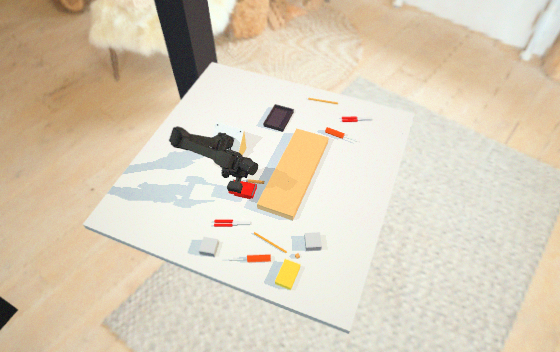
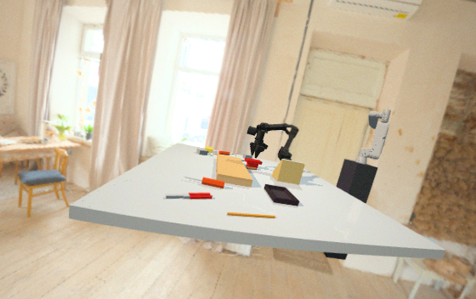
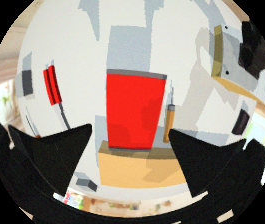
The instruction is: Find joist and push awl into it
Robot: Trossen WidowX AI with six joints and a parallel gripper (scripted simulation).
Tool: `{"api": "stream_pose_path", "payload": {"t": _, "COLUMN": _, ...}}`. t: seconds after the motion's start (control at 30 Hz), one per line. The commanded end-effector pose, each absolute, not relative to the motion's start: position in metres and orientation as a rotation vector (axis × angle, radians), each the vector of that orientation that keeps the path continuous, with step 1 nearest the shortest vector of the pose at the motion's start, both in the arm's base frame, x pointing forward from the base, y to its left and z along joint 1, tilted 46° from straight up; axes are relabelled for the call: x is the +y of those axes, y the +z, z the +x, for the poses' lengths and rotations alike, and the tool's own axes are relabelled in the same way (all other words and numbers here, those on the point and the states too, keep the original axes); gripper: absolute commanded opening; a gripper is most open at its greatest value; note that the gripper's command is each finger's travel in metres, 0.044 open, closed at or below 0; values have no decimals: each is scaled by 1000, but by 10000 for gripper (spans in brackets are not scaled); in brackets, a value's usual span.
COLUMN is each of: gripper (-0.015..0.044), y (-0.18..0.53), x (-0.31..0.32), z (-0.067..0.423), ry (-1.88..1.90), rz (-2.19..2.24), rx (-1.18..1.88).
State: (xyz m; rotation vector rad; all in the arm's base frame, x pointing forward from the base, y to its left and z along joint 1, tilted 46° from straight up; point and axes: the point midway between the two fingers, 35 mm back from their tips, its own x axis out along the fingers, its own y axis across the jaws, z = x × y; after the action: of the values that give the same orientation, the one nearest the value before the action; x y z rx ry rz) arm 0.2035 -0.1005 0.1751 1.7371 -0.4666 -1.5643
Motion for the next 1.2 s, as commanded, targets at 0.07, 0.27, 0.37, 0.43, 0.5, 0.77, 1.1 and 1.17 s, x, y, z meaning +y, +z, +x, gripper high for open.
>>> {"api": "stream_pose_path", "payload": {"t": 0.07, "gripper": 440, "y": 166, "x": -106, "z": 204, "ry": -1572, "rz": 1732, "rx": -457}}
{"api": "stream_pose_path", "payload": {"t": 0.27, "gripper": 440, "y": 160, "x": -114, "z": 205, "ry": -1571, "rz": 1732, "rx": -458}}
{"api": "stream_pose_path", "payload": {"t": 0.37, "gripper": 440, "y": 156, "x": -117, "z": 205, "ry": -1570, "rz": 1731, "rx": -458}}
{"api": "stream_pose_path", "payload": {"t": 0.43, "gripper": 440, "y": 154, "x": -120, "z": 205, "ry": -1570, "rz": 1731, "rx": -459}}
{"api": "stream_pose_path", "payload": {"t": 0.5, "gripper": 440, "y": 152, "x": -122, "z": 205, "ry": -1569, "rz": 1730, "rx": -460}}
{"api": "stream_pose_path", "payload": {"t": 0.77, "gripper": 433, "y": 147, "x": -129, "z": 206, "ry": -1566, "rz": 1728, "rx": -462}}
{"api": "stream_pose_path", "payload": {"t": 1.1, "gripper": 367, "y": 147, "x": -129, "z": 206, "ry": -1566, "rz": 1728, "rx": -462}}
{"api": "stream_pose_path", "payload": {"t": 1.17, "gripper": 353, "y": 147, "x": -129, "z": 206, "ry": -1566, "rz": 1728, "rx": -462}}
